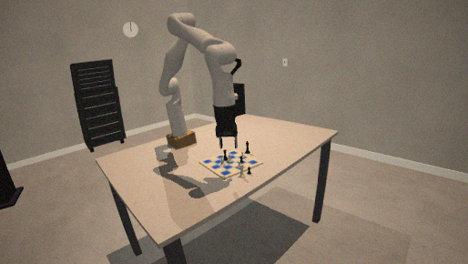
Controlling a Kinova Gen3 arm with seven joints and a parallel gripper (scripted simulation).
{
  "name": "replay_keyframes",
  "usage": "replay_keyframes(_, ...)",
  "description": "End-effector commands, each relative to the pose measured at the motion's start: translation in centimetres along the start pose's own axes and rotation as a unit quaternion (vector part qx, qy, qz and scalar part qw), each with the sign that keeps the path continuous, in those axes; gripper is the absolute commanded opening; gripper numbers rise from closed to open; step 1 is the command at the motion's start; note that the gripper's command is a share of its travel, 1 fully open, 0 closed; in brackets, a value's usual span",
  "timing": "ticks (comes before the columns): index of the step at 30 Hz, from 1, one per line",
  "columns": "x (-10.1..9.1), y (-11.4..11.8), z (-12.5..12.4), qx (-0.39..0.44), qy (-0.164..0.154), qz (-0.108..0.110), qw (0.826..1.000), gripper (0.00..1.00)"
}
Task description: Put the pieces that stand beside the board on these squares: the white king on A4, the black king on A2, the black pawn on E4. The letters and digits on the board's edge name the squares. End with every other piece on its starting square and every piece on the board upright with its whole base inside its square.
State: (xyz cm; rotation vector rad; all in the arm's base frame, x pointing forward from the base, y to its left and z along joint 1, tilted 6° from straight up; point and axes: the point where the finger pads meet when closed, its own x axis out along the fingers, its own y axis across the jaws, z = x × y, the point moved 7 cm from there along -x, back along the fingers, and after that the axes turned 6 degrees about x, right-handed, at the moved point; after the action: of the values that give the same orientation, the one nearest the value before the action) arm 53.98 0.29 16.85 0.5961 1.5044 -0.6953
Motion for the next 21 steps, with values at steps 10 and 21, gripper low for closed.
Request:
replay_keyframes(10,-1.7,4.5,-2.9,-0.057,-0.048,0.006,0.997,1.0)
replay_keyframes(21,-1.7,4.5,-2.9,-0.057,-0.048,0.006,0.997,1.0)
